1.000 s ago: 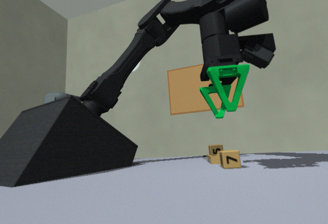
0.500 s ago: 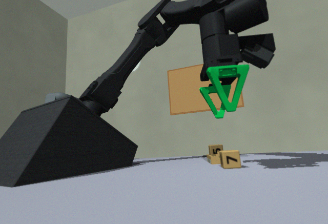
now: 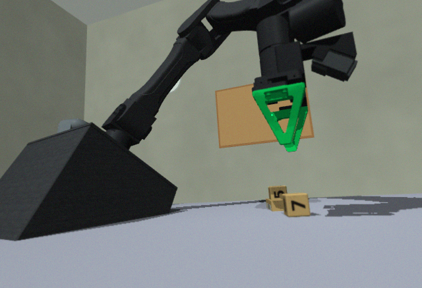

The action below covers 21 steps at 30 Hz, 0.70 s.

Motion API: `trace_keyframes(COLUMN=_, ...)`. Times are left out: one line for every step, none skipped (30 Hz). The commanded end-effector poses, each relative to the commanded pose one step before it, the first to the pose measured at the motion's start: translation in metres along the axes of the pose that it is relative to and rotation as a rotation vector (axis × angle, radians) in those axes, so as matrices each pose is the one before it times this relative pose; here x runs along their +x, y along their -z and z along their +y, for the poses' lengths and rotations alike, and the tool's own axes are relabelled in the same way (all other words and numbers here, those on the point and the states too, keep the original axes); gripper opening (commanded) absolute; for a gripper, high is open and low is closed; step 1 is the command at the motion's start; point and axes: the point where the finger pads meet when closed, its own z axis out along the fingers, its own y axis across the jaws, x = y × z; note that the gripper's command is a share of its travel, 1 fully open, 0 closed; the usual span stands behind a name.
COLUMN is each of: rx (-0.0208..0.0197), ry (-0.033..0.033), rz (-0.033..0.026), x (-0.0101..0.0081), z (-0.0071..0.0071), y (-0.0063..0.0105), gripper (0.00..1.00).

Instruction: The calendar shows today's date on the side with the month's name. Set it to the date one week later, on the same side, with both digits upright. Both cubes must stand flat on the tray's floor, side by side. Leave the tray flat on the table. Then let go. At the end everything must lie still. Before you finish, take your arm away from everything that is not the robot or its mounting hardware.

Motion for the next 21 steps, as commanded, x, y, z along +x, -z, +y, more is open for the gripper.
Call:
trace_keyframes(rx=0.00000, ry=-0.18959, rz=-0.00694, x=0.00330, z=-0.00479, y=0.00415, gripper=1.00)
trace_keyframes(rx=-0.00003, ry=-0.00511, rz=0.00015, x=0.00007, z=-0.00007, y=-0.00016, gripper=1.00)
trace_keyframes(rx=-0.00027, ry=-0.05423, rz=0.00155, x=0.00077, z=-0.00071, y=-0.00167, gripper=1.00)
trace_keyframes(rx=-0.00011, ry=-0.03042, rz=0.00088, x=0.00041, z=-0.00042, y=-0.00094, gripper=1.00)
trace_keyframes(rx=0.00007, ry=-0.03176, rz=-0.00119, x=-0.00041, z=-0.00019, y=-0.00038, gripper=1.00)
trace_keyframes(rx=0.00003, ry=-0.03309, rz=-0.00124, x=-0.00043, z=-0.00019, y=-0.00040, gripper=1.00)
trace_keyframes(rx=0.00000, ry=0.00000, rz=0.00000, x=0.00000, z=0.00000, y=0.00000, gripper=1.00)
trace_keyframes(rx=0.00000, ry=0.00000, rz=0.00000, x=0.00000, z=0.00000, y=0.00000, gripper=1.00)
trace_keyframes(rx=0.00000, ry=-0.01985, rz=-0.00075, x=-0.00026, z=-0.00010, y=-0.00024, gripper=1.00)
trace_keyframes(rx=-0.00141, ry=-0.06804, rz=-0.03652, x=-0.01325, z=0.00446, y=0.00789, gripper=1.00)
trace_keyframes(rx=0.00005, ry=-0.04367, rz=0.00093, x=0.00009, z=-0.00022, y=-0.00054, gripper=1.00)
trace_keyframes(rx=0.00007, ry=-0.03559, rz=0.00075, x=0.00006, z=-0.00019, y=-0.00044, gripper=1.00)
trace_keyframes(rx=0.00003, ry=-0.01089, rz=0.00023, x=0.00002, z=-0.00006, y=-0.00013, gripper=1.00)
trace_keyframes(rx=0.00020, ry=-0.05733, rz=0.00120, x=0.00009, z=-0.00031, y=-0.00070, gripper=1.00)
trace_keyframes(rx=0.00014, ry=-0.03216, rz=0.00067, x=0.00004, z=-0.00017, y=-0.00039, gripper=1.00)
trace_keyframes(rx=0.00062, ry=-0.03869, rz=0.00225, x=0.00053, z=-0.00038, y=-0.00086, gripper=1.00)
trace_keyframes(rx=0.00065, ry=-0.03575, rz=0.00205, x=0.00047, z=-0.00037, y=-0.00079, gripper=1.00)
trace_keyframes(rx=0.00027, ry=-0.01399, rz=0.00080, x=0.00018, z=-0.00015, y=-0.00031, gripper=1.00)
trace_keyframes(rx=0.00206, ry=-0.05442, rz=0.00529, x=0.00141, z=-0.00113, y=-0.00176, gripper=1.00)
trace_keyframes(rx=0.00137, ry=-0.03265, rz=0.00312, x=0.00081, z=-0.00072, y=-0.00106, gripper=1.00)
trace_keyframes(rx=0.00169, ry=-0.03739, rz=0.00352, x=0.00090, z=-0.00086, y=-0.00121, gripper=1.00)
